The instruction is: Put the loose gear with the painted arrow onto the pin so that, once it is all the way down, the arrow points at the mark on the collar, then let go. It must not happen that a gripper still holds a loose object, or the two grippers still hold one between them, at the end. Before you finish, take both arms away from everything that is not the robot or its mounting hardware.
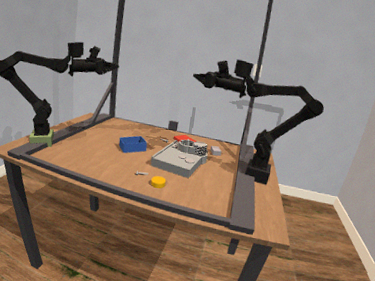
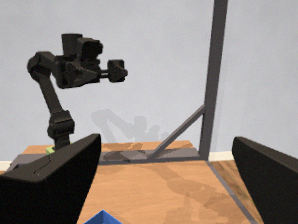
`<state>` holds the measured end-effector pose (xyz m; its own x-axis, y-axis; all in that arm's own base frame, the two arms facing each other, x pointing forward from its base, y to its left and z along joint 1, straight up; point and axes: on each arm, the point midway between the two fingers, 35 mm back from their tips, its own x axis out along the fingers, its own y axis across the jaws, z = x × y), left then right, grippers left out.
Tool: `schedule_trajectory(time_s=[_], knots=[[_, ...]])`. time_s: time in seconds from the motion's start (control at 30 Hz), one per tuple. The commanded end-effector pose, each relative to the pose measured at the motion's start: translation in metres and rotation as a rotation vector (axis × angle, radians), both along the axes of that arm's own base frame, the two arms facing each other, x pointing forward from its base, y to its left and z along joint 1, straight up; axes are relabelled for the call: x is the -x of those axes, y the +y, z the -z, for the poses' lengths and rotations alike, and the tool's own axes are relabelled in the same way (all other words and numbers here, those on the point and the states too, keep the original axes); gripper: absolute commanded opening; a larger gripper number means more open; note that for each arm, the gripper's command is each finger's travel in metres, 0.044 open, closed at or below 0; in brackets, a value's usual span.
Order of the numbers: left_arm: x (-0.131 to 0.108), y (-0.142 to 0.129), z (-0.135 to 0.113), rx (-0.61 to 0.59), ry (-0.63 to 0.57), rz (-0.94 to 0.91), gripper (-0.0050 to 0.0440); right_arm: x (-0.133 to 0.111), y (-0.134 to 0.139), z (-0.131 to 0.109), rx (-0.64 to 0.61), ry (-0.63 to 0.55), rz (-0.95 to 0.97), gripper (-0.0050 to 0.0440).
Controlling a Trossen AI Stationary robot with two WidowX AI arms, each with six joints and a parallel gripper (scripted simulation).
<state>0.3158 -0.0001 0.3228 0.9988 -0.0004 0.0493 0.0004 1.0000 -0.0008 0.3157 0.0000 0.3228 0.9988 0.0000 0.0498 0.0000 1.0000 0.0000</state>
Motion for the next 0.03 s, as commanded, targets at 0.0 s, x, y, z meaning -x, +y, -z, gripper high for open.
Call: schedule_trajectory(time_s=[0.0], knots=[[0.0012,-0.0002,-0.0076,0.002,-0.018,0.002,0.0369,0.0015,0.0000,-0.0077,0.000,-0.020,0.000,0.0400]])
